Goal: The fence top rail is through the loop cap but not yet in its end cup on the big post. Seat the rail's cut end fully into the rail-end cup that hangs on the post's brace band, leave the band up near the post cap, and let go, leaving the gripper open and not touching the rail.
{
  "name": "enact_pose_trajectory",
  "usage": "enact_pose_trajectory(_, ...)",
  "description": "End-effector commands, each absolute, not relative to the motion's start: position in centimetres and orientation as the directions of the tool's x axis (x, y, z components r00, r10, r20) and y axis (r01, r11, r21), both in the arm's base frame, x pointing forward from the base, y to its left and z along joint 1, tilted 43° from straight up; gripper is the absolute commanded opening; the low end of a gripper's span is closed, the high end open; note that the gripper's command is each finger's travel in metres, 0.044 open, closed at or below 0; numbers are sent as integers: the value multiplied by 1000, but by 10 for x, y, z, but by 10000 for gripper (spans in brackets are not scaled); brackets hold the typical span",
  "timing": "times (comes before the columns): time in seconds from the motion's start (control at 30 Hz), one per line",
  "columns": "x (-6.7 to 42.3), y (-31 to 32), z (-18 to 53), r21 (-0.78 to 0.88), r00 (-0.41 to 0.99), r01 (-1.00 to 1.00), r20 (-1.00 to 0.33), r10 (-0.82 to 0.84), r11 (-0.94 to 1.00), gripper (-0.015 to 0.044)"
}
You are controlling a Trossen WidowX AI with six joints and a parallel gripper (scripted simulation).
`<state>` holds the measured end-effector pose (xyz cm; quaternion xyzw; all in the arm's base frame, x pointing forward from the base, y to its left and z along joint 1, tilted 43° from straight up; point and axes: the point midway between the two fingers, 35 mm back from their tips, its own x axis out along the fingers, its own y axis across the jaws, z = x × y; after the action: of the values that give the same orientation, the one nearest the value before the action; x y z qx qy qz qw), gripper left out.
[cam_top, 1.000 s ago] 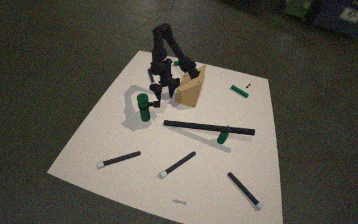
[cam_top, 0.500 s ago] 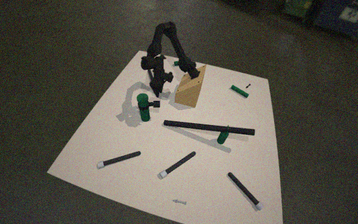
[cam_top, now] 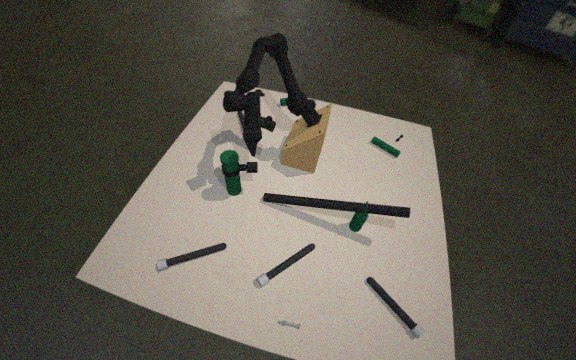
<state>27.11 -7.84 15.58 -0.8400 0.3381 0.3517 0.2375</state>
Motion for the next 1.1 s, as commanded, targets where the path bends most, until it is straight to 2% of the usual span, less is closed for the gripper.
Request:
enact_pose_trajectory(0.0, 270, -97, 133, -147, 513, -736, -758, -403, -661, 440)
enact_pose_trajectory(1.07, 294, -115, 101, -147, 514, -736, -757, -404, -661, 440)
